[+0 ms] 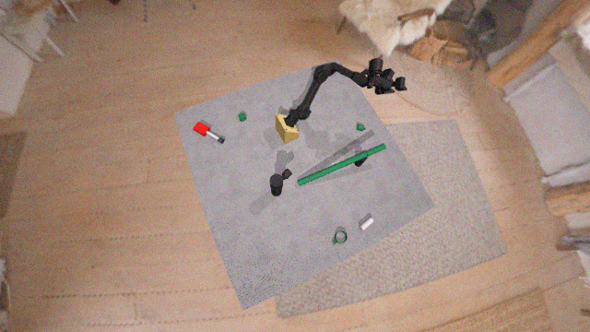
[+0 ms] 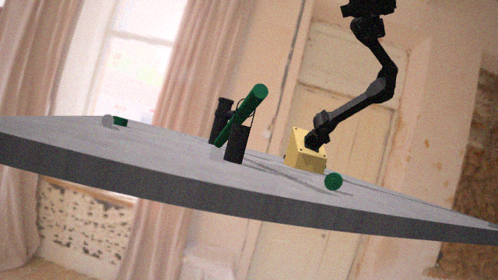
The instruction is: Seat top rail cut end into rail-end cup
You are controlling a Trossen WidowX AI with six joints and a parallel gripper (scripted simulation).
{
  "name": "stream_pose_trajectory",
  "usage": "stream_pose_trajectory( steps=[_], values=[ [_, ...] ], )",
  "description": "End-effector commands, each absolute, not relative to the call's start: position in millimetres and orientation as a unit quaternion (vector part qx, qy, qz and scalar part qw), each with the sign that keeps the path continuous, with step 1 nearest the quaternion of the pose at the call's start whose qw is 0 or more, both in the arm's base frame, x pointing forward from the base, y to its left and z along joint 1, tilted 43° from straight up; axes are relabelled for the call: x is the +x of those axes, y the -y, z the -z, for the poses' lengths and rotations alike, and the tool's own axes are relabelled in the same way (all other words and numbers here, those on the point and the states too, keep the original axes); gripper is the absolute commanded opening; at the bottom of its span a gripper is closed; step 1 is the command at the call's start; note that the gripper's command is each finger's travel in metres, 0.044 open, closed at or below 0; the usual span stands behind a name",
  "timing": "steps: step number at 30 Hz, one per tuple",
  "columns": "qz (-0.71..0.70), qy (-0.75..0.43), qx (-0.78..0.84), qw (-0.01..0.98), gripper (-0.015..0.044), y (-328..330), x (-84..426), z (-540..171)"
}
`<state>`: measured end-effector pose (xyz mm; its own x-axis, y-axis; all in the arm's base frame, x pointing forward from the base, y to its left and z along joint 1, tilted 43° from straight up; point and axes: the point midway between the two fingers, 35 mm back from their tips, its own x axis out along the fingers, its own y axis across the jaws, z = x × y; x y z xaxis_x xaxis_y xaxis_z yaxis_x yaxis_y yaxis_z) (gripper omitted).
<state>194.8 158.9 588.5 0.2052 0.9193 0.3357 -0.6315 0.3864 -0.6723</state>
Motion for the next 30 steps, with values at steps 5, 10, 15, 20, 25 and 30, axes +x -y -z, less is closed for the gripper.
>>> stream_pose_trajectory(
  steps=[5, 10, 15, 20, 25, 30],
  values=[
    [-0.507, 0.280, -0.173, 0.797, 0.0440, -151, 249, -557],
    [-0.485, 0.162, -0.131, 0.849, 0.0440, -130, 315, -502],
    [-0.452, 0.037, -0.079, 0.888, 0.0440, -99, 366, -435],
    [-0.413, -0.086, -0.019, 0.906, 0.0440, -63, 397, -364],
    [-0.373, -0.214, 0.053, 0.902, 0.0440, -27, 408, -287],
    [-0.332, -0.333, 0.132, 0.873, 0.0440, 4, 398, -216]
  ],
)
